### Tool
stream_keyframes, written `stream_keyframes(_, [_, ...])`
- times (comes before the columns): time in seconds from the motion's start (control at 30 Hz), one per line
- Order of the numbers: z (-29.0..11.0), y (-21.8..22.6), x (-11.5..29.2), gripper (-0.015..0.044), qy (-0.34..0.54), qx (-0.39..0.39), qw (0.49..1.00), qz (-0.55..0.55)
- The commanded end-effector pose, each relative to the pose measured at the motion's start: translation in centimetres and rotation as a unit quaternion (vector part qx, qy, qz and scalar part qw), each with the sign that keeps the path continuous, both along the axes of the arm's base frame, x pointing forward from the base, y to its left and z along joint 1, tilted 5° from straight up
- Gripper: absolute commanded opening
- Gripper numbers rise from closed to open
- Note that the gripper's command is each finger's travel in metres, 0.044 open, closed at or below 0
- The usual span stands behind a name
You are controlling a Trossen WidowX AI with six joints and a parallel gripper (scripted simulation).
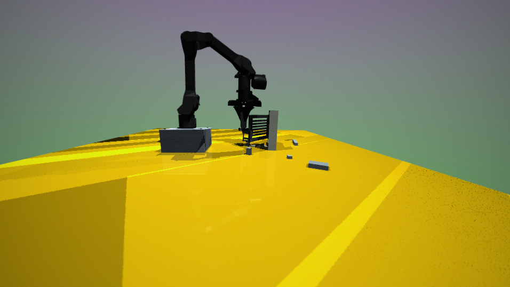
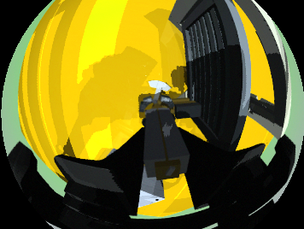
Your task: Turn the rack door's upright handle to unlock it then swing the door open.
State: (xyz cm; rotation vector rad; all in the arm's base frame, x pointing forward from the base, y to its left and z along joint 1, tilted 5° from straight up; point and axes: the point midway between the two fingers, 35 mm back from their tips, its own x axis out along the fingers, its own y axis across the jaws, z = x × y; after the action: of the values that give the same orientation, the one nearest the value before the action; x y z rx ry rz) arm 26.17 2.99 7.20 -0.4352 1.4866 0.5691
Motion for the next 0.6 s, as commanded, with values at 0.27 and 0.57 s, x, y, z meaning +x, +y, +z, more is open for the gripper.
stream_keyframes(0.27, [0.2,2.0,-0.6,0.0027,0.0,-0.003,0.995,-0.103])
stream_keyframes(0.57, [0.4,3.7,-0.9,0.0027,0.006,-0.001,0.987,-0.163])
